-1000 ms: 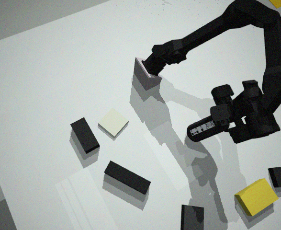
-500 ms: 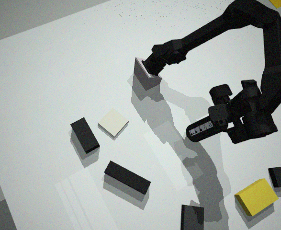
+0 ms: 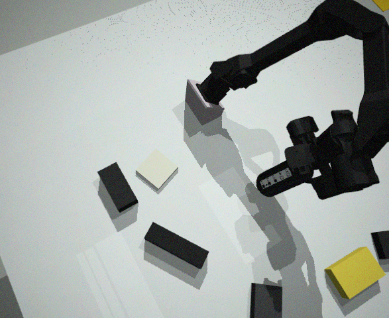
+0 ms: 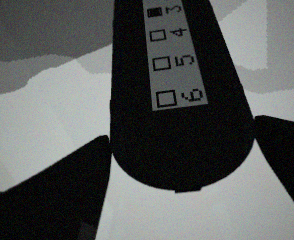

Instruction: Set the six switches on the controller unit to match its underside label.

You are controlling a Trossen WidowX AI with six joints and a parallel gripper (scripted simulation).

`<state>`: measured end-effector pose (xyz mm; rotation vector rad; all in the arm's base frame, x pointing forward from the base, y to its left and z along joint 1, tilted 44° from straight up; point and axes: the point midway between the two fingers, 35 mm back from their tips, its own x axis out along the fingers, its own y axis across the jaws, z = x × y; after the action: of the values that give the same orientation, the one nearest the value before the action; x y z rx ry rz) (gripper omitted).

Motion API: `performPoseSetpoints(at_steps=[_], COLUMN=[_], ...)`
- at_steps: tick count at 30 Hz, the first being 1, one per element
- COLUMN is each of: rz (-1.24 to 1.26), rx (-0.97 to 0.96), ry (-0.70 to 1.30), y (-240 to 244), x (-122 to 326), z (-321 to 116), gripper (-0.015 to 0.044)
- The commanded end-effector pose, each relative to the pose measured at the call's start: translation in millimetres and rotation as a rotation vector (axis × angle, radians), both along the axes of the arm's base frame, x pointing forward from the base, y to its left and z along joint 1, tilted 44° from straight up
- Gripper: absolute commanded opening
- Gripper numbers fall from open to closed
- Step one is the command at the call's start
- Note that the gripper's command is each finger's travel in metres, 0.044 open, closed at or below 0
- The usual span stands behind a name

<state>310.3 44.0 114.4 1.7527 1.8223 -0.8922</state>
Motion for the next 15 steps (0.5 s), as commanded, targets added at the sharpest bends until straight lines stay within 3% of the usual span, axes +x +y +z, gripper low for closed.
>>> performPoseSetpoints(at_steps=[1, 15], rz=[0.003, 0.002], rx=[-0.010, -0.011], ry=[0.002, 0.002], y=[-5.6, -15.9], x=[-0.5, -1.4], z=[-3.3, -8.3], gripper=[0.0336, 0.0336])
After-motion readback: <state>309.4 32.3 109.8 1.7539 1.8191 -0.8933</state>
